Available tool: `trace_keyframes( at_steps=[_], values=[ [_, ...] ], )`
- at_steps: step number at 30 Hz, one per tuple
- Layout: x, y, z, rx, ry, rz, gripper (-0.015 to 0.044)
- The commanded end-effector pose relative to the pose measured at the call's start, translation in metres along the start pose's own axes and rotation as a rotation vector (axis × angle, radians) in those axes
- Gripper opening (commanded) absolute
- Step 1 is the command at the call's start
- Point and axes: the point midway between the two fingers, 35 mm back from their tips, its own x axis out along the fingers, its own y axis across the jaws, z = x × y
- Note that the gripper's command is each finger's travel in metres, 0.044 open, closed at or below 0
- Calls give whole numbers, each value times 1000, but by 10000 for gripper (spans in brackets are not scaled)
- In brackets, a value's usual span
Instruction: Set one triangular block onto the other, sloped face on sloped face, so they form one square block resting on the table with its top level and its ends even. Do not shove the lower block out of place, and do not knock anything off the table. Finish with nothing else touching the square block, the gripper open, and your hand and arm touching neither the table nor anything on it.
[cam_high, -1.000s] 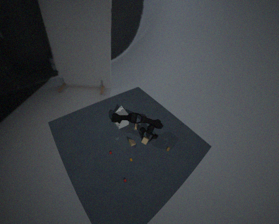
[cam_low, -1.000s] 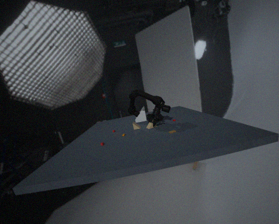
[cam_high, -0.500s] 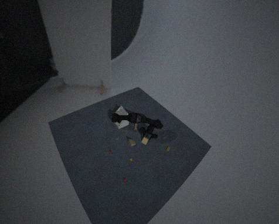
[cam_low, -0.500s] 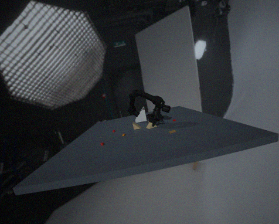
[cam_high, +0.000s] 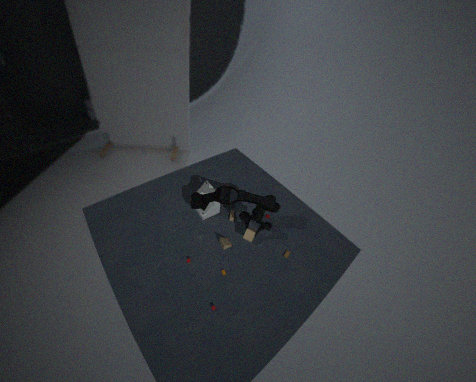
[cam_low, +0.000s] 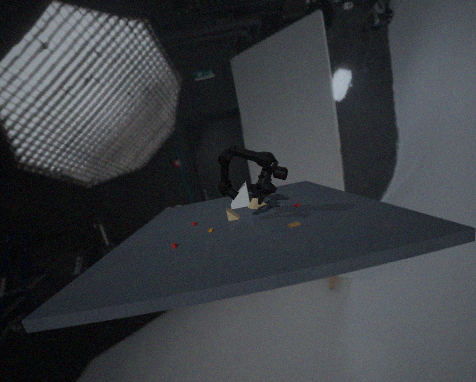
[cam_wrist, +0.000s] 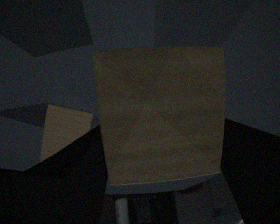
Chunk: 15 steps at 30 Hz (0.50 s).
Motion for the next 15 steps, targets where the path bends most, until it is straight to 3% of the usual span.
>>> trace_keyframes(
  at_steps=[1,6,15],
  values=[
    [-16,0,-12,4,-15,-16,0],
    [-34,2,-24,1,-26,-32,0],
    [-32,2,-21,120,-34,-25,0]
  ],
)
